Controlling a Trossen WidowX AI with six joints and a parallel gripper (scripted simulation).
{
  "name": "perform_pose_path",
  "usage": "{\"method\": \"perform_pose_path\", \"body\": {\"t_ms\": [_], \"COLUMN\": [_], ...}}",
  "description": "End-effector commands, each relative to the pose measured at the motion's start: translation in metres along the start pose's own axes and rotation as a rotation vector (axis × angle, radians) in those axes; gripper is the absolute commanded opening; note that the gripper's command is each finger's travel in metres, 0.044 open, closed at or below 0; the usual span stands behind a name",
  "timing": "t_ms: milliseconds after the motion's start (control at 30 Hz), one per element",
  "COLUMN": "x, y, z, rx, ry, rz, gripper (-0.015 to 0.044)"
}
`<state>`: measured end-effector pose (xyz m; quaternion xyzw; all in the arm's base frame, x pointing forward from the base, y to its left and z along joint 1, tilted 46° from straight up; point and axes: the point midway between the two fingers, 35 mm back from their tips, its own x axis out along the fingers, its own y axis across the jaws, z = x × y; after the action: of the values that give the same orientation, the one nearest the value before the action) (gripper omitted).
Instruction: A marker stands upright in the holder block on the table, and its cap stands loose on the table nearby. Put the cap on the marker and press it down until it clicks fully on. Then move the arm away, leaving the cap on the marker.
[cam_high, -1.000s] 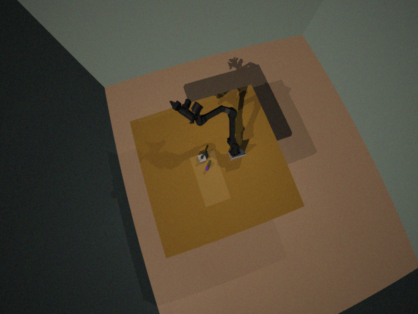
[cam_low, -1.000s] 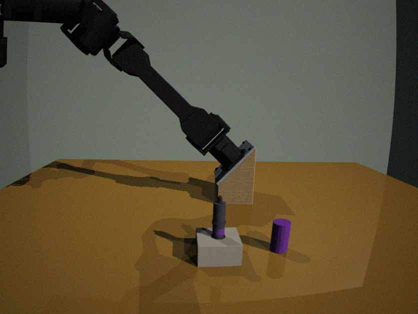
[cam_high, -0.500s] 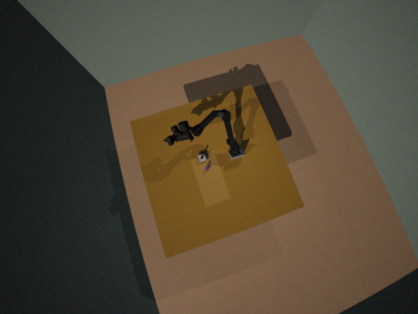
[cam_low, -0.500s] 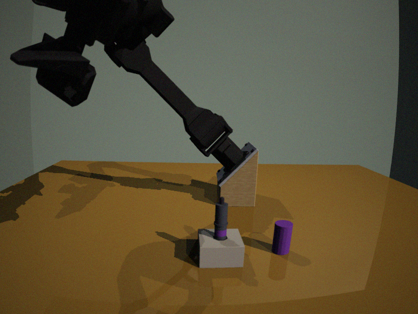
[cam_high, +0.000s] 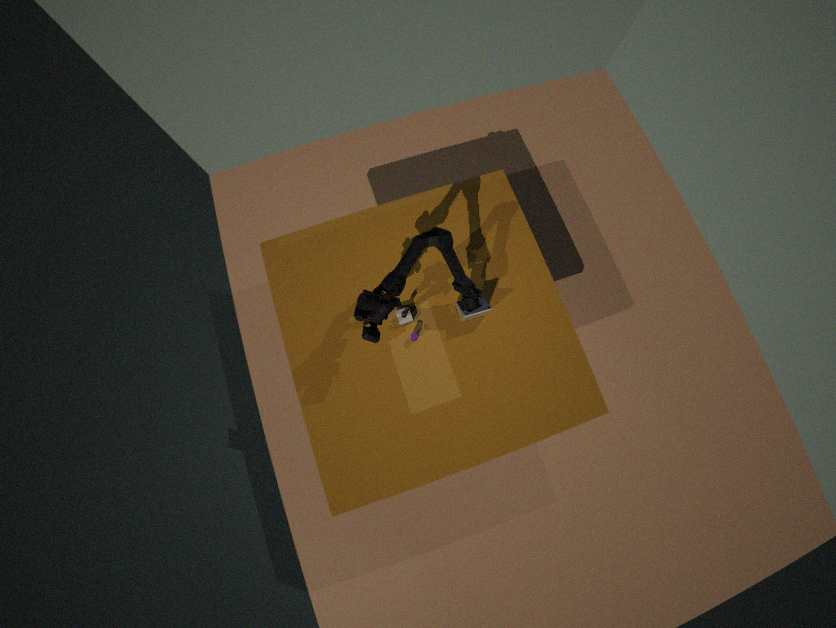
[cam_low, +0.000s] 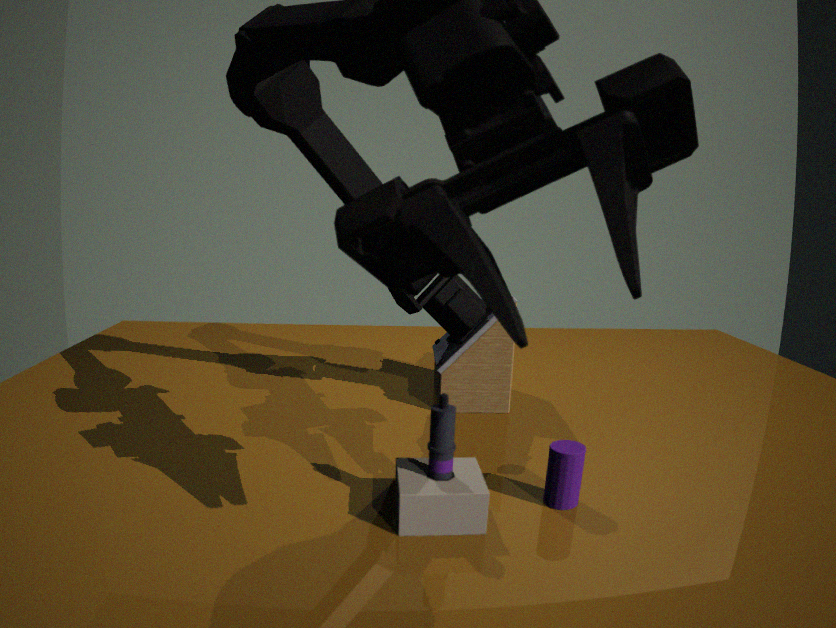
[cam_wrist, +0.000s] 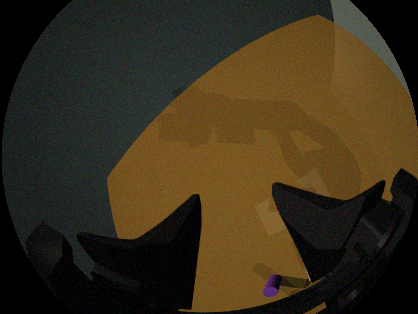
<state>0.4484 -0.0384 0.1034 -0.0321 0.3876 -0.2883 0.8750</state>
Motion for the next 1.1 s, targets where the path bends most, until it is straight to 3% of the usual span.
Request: {"method": "perform_pose_path", "body": {"t_ms": [0,367,767,900,1067], "x": [0.0,-0.045,-0.044,-0.02,-0.018], "y": [0.012,-0.013,-0.015,-0.03,-0.032], "z": [-0.077,-0.191,-0.188,-0.204,-0.205], "rx": [-0.236,-0.766,-0.779,-0.779,-0.779], "ry": [0.248,0.704,0.714,0.714,0.714], "rz": [-0.059,-0.251,-0.258,-0.259,-0.26], "gripper": [0.0253,0.0253,0.0253,0.0253,0.0253]}}
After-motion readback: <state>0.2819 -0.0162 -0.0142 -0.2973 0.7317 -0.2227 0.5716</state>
